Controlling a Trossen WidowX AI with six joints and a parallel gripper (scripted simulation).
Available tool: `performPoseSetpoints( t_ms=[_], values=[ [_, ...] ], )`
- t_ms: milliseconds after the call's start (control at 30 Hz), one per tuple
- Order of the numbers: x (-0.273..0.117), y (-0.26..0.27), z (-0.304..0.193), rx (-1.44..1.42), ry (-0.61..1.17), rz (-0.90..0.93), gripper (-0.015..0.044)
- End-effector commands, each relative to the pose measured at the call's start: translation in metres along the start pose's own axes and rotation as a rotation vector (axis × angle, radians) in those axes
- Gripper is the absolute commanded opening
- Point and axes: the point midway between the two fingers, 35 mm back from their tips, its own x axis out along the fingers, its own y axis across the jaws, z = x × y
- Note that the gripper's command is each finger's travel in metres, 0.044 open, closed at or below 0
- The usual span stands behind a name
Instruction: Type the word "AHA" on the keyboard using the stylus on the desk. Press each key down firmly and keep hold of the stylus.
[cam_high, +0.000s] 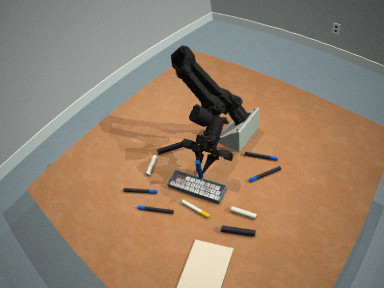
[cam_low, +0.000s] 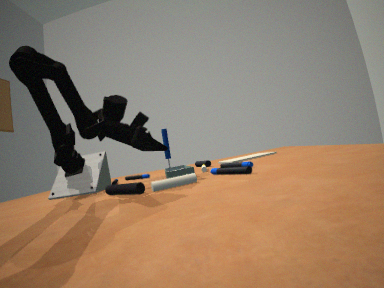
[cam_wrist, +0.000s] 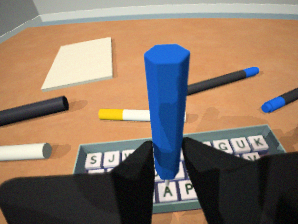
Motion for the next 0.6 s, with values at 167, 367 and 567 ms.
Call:
performPoseSetpoints(
  t_ms=[167, 367, 567],
  values=[
    [0.0012, 0.0010, -0.0042, -0.008, 0.002, 0.006, 0.0081],
    [0.0028, 0.0010, -0.0072, -0.008, 0.002, 0.006, 0.0081],
    [0.0041, 0.0009, -0.0096, -0.008, 0.002, 0.006, 0.0081]
  ],
)
